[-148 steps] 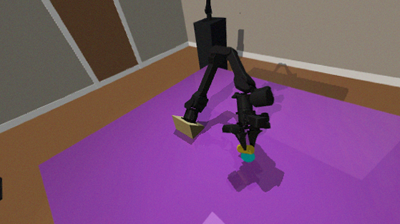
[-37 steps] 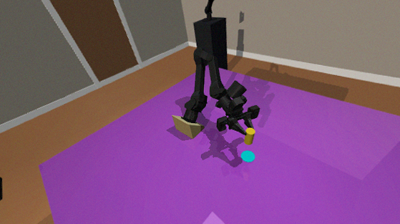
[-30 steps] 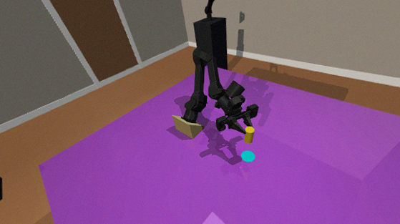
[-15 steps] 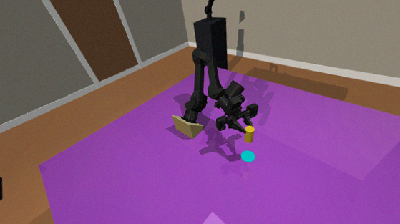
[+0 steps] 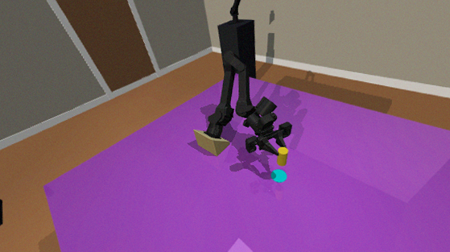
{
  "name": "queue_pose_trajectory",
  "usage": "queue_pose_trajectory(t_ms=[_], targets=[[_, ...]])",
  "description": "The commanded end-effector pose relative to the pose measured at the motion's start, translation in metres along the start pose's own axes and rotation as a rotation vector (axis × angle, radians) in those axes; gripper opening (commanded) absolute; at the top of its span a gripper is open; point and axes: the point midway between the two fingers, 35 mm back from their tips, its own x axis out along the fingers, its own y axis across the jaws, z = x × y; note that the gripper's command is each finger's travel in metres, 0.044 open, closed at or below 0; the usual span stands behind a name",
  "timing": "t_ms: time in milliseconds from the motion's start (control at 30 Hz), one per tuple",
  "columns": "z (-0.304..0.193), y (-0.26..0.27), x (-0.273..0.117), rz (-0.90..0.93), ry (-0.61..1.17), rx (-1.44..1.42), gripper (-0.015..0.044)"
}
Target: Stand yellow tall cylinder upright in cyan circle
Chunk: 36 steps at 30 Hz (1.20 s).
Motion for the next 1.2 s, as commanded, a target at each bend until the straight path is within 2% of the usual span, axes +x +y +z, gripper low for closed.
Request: queue_pose_trajectory(t_ms=[0, 1167], targets=[[-0.011, -0.003, 0.002, -0.010, 0.003, 0.001, 0.0105], [-0.082, -0.006, 0.002, 0.000, 0.004, 0.001, 0.0105]])
